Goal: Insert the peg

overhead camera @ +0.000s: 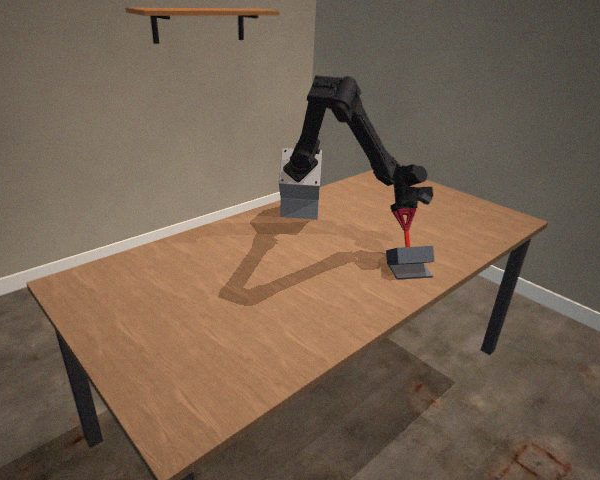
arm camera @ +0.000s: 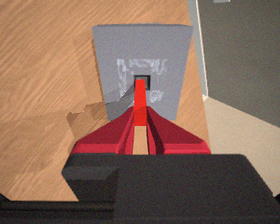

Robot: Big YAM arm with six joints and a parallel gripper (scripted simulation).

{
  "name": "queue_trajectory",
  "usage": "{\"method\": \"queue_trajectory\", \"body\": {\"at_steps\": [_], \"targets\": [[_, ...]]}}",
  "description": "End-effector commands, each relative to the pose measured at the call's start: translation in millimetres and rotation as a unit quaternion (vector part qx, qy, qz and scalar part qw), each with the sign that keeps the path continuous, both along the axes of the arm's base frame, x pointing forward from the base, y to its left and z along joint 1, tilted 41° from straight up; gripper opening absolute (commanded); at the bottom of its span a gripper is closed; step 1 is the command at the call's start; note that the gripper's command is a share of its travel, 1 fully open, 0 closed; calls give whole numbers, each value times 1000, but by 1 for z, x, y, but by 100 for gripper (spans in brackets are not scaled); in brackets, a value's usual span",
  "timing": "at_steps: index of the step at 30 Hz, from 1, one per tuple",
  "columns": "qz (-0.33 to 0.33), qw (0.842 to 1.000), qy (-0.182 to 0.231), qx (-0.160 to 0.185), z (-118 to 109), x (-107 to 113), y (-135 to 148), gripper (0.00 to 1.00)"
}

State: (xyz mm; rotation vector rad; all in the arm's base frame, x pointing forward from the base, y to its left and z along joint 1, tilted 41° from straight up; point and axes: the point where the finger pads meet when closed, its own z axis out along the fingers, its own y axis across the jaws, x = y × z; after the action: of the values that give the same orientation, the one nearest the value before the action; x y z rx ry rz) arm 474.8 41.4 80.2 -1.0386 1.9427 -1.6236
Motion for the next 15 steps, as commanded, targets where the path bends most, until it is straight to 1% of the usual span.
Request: {"method": "queue_trajectory", "body": {"at_steps": [1,15], "targets": [[-1,1000,-2,0,0,6,-2,0],[-1,1000,-2,0,-1,13,-8,0]]}}
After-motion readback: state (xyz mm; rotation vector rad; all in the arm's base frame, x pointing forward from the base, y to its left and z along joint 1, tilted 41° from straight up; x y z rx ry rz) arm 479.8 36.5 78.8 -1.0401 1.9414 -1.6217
